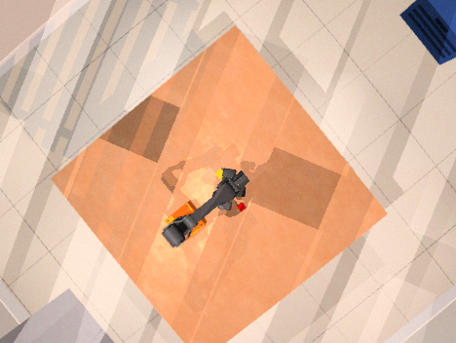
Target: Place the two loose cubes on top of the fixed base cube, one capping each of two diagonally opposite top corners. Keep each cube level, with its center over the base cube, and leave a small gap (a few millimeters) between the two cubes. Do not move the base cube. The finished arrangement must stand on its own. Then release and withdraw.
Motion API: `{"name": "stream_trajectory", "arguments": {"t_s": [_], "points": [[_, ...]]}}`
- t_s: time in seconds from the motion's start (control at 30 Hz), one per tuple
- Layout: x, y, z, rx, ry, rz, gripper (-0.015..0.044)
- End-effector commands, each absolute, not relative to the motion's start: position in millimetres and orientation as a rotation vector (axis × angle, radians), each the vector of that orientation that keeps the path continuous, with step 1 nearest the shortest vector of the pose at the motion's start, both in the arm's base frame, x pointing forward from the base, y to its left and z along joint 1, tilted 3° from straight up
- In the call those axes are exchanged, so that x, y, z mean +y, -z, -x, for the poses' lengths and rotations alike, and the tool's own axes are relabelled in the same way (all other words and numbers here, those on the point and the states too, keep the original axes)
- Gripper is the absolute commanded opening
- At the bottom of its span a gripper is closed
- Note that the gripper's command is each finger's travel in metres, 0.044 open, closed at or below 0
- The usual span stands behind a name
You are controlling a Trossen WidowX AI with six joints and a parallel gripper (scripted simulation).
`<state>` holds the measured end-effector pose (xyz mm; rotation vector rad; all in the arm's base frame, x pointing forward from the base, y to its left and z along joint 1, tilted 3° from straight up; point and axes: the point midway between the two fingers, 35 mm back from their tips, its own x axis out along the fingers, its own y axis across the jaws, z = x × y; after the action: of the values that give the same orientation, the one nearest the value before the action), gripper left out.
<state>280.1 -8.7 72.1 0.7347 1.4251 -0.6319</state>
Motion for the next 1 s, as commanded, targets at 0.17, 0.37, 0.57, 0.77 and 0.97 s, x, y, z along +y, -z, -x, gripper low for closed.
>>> {"name": "stream_trajectory", "arguments": {"t_s": [0.17, 0.37, 0.57, 0.77, 0.97], "points": [[3, -66, -281, 1.49, 0.374, -0.458, 0.0105], [12, -62, -282, 1.513, 0.19, -0.268, 0.0105], [20, -59, -283, 1.519, 0.007, -0.076, 0.0105], [29, -55, -284, 1.509, -0.177, 0.116, 0.0105], [38, -52, -284, 1.484, -0.359, 0.307, 0.0105]]}}
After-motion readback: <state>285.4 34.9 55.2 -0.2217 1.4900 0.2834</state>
